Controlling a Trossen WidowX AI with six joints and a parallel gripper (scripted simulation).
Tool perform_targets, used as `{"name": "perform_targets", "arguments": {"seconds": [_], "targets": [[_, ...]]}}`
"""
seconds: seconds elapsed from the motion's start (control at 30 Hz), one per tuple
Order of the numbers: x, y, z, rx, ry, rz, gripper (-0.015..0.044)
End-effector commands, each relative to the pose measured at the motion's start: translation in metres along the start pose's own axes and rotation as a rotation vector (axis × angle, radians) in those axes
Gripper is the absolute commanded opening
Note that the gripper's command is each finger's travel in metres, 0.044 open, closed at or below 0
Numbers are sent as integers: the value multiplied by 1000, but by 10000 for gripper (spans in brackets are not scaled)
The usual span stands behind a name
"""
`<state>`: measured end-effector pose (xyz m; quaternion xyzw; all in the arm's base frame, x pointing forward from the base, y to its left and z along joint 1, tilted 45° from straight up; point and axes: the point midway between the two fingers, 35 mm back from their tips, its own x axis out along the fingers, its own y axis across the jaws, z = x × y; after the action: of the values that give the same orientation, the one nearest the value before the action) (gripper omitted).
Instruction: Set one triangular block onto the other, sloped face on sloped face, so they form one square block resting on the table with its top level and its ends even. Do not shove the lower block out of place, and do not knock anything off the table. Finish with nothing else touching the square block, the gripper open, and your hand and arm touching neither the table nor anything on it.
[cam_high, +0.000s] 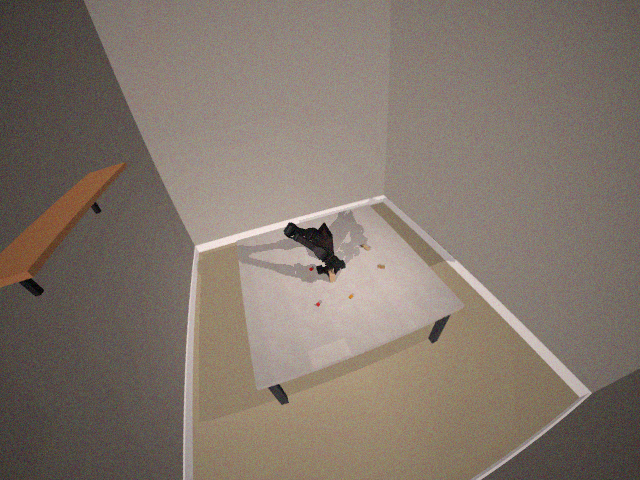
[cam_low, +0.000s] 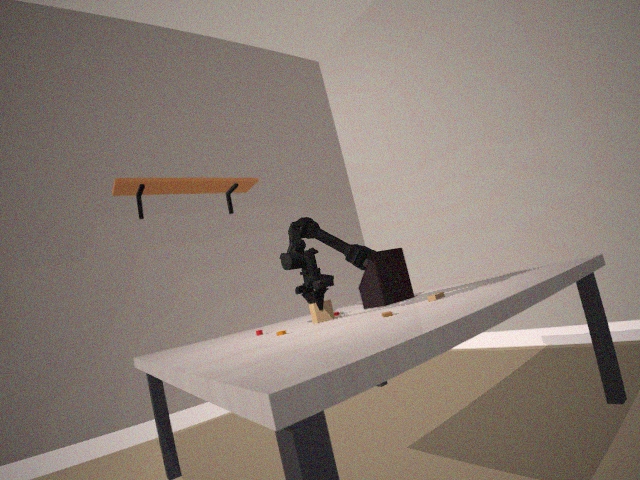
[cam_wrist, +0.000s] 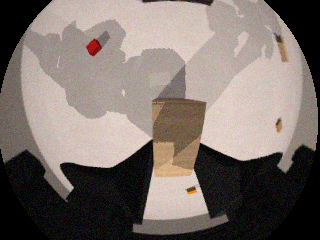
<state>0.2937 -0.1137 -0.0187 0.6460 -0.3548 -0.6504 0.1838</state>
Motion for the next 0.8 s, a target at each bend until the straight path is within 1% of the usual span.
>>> {"name": "perform_targets", "arguments": {"seconds": [0.0,0.17,0.7,0.73,0.77], "targets": [[0,0,0,0,0,0,0],[0,0,0,-3,2,4,0],[0,0,0,0,0,0,420],[0,0,0,0,0,0,440],[0,0,0,0,0,0,440]]}}
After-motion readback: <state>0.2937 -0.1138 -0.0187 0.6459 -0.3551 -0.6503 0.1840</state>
